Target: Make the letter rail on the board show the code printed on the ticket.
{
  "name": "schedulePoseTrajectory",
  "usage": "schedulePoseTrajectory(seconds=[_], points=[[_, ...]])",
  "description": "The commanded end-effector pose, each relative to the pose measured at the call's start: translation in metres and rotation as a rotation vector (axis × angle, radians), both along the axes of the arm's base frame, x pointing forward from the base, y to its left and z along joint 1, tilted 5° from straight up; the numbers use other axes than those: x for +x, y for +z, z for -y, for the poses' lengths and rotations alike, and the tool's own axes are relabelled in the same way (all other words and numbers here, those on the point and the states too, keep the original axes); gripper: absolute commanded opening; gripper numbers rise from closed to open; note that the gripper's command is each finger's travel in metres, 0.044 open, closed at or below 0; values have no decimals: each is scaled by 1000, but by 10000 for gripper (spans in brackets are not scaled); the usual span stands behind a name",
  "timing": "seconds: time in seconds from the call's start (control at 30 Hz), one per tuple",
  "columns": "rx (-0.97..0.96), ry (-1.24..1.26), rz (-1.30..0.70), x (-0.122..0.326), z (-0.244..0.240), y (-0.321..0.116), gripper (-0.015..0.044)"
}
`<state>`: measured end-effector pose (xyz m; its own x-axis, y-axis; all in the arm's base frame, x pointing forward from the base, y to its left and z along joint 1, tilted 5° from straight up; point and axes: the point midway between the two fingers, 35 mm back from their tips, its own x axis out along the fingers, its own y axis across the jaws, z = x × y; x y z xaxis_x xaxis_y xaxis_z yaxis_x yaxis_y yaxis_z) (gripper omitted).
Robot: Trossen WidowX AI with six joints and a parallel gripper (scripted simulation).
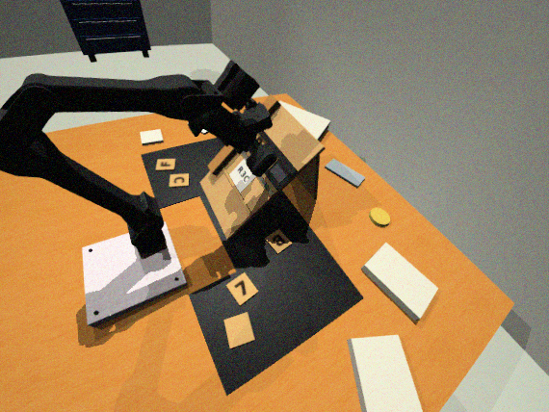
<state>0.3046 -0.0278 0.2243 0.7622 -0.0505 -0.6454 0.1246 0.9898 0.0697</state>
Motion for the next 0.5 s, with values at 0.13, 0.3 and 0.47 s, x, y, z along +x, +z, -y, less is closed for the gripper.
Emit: schedulePoseTrajectory(seconds=[0.13, 0.3, 0.47], points=[[0, -3, 1, -4, 0, 4, 295], [0, -3, 1, -6, -1, 5, 295], [0, -3, 0, -9, -2, 7, 295]])
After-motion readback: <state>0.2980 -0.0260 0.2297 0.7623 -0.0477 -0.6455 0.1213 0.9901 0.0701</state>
